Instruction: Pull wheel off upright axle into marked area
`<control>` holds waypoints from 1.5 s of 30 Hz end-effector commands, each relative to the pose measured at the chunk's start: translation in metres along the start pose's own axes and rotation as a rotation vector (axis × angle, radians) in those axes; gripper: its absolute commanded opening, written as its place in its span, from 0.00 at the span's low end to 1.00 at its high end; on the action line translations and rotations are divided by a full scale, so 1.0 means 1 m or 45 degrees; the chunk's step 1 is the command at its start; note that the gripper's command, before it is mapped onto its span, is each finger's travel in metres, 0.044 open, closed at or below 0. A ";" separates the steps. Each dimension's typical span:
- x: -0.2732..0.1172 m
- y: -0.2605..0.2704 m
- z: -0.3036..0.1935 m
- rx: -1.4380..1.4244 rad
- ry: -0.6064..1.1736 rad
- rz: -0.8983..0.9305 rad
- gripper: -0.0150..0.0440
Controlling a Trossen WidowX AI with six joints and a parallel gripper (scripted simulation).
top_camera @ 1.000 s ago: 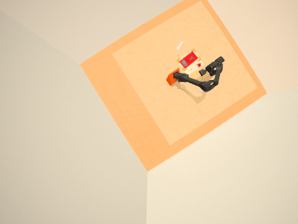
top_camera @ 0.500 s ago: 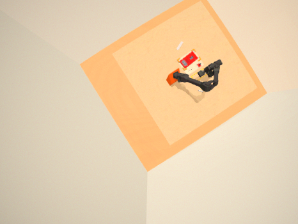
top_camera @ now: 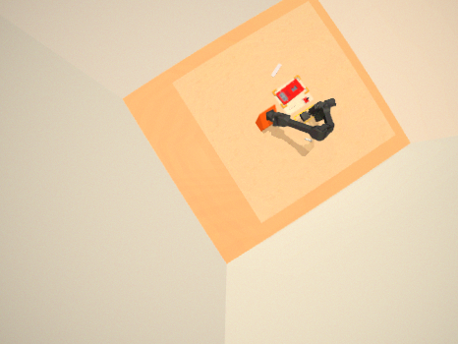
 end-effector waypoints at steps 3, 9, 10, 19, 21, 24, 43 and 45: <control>0.000 0.000 0.000 0.003 0.000 -0.001 0.48; -0.002 0.000 0.000 0.003 0.000 -0.001 0.74; -0.005 0.001 0.000 0.002 0.001 0.000 0.76; -0.060 0.000 0.000 -0.005 0.006 0.008 0.76; -0.060 0.000 0.000 -0.005 0.006 0.008 0.76; -0.064 -0.010 -0.009 -0.012 0.019 0.010 0.90; -0.106 -0.084 -0.034 -0.011 0.012 0.002 1.00; -0.106 -0.084 -0.034 -0.011 0.012 0.002 1.00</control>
Point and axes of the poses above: the point midway between the two fingers, 35 mm back from their tips, its own x axis out along the fingers, its own y axis across the jaws, z = x × y, the point moved 2 cm from there along -x, back along the fingers, and after that the axes turned 3 degrees about x, right-handed, at the moved point
